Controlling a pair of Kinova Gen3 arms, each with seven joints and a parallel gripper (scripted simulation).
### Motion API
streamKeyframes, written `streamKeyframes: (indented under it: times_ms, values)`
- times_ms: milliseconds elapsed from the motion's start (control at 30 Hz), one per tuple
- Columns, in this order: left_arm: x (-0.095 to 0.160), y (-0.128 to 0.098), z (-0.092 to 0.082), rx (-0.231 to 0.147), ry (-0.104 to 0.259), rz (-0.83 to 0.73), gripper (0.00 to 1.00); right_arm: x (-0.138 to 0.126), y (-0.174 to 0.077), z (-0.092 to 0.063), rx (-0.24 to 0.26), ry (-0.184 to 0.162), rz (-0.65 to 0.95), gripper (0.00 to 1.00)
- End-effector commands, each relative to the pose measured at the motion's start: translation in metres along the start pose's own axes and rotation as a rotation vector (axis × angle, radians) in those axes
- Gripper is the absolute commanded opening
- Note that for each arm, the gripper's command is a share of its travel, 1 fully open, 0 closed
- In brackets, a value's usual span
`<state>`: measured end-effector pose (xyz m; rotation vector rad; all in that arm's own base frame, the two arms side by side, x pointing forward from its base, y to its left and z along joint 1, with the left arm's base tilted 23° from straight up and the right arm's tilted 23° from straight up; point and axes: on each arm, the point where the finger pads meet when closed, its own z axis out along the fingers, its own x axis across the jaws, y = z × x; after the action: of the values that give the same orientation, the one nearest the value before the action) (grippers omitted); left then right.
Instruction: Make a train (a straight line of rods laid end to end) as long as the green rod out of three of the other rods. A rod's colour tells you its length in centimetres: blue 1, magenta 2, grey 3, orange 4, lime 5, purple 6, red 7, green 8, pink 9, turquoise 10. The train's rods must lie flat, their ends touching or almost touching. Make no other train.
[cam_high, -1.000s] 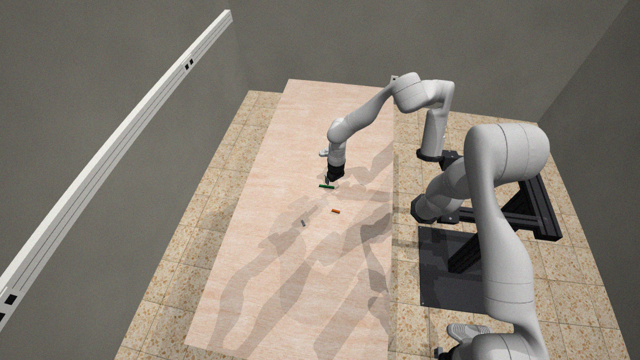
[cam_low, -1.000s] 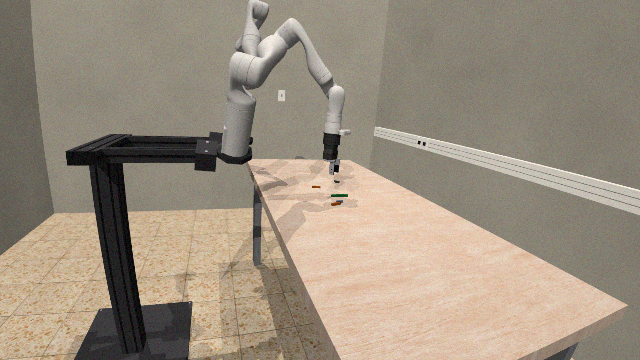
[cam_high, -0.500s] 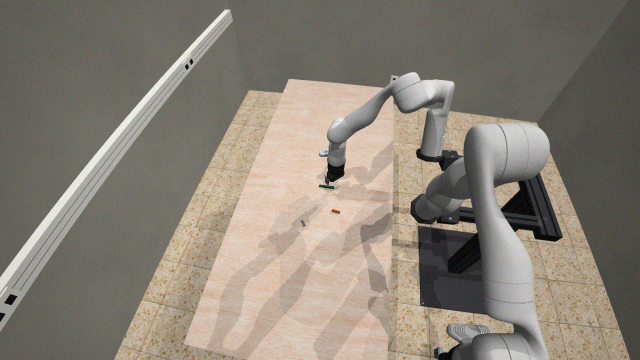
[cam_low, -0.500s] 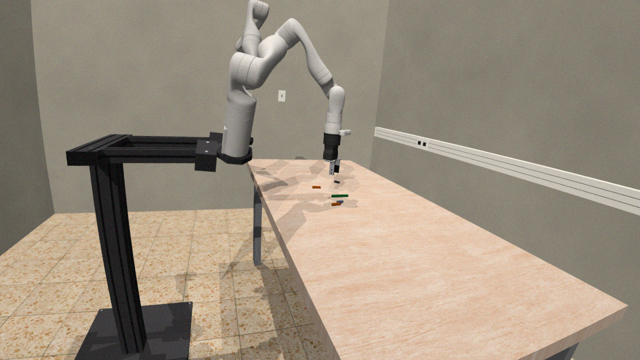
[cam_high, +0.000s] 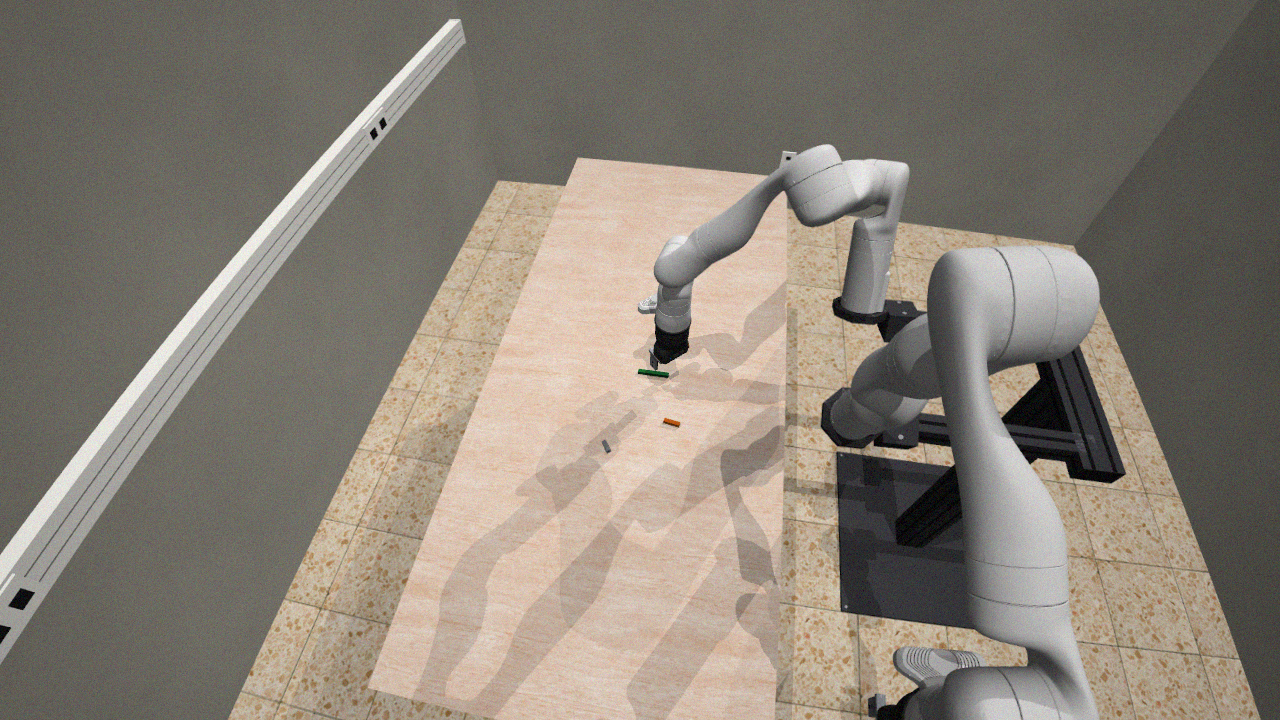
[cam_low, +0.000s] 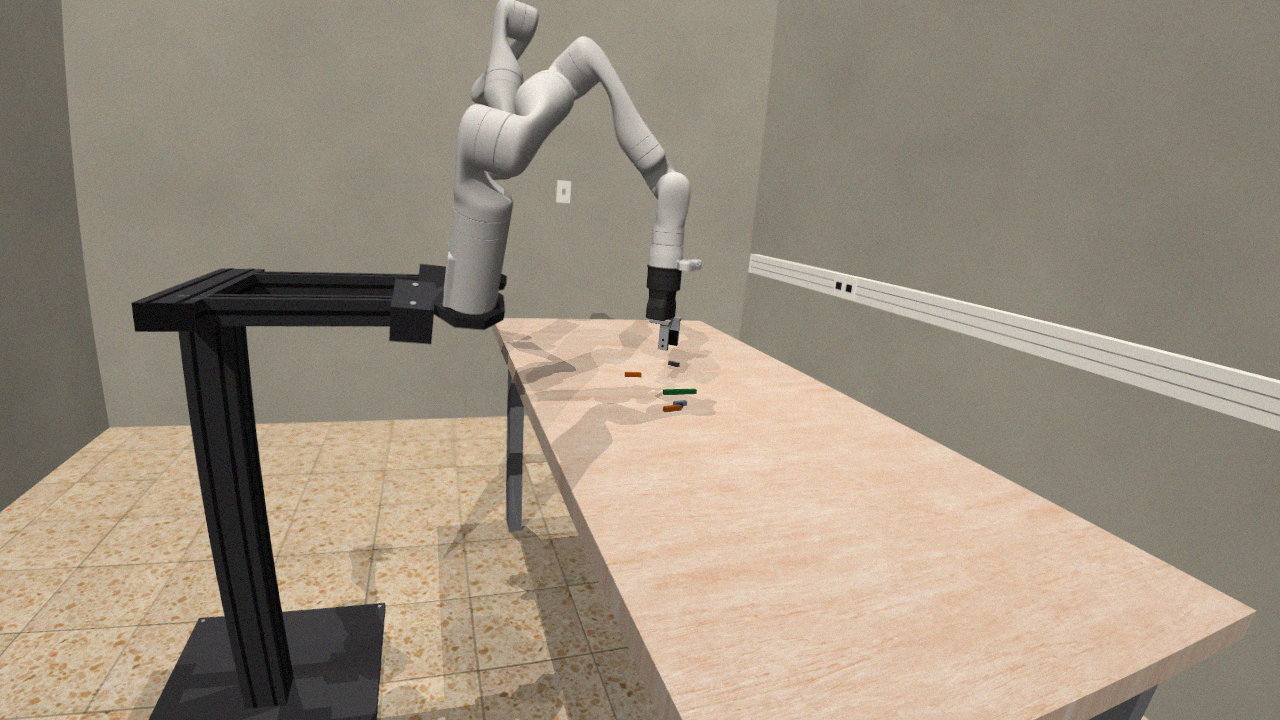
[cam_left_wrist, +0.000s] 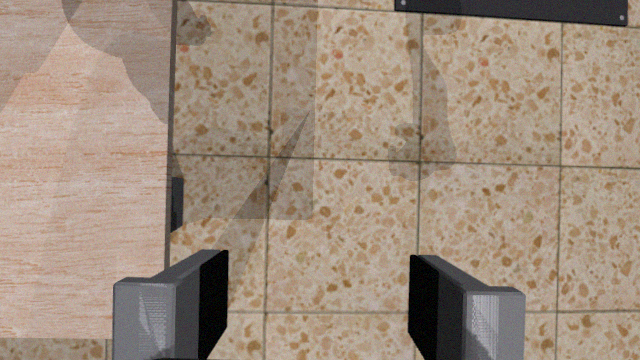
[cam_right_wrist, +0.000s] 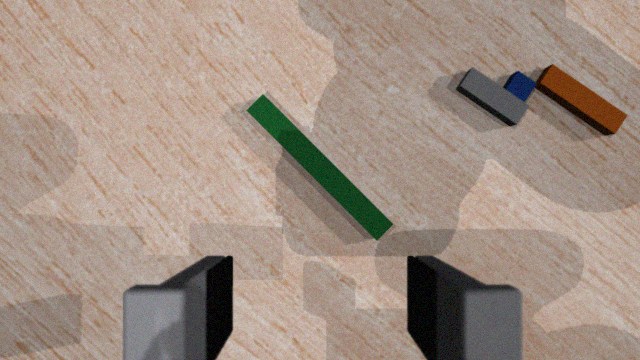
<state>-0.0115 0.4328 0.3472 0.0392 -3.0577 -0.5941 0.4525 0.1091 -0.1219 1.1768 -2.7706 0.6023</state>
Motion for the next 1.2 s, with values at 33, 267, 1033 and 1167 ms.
streamKeyframes:
  times_ms: [33, 267, 1033, 1167]
  values:
    - [0.0, 0.0, -0.001, -0.002, 0.0, 0.0, 1.0, -0.001, 0.0, -0.001, 0.0, -0.002, 0.0, 1.0]
    - [0.0, 0.0, -0.001, -0.002, 0.0, 0.0, 1.0, -0.001, 0.0, -0.001, 0.0, -0.002, 0.0, 1.0]
    - [0.0, 0.0, -0.001, -0.002, 0.0, 0.0, 1.0, 0.071, -0.063, 0.032, 0.0, 0.001, 0.594, 0.87]
    - [0.0, 0.0, -0.001, -0.002, 0.0, 0.0, 1.0, 0.071, -0.063, 0.032, 0.0, 0.001, 0.594, 0.87]
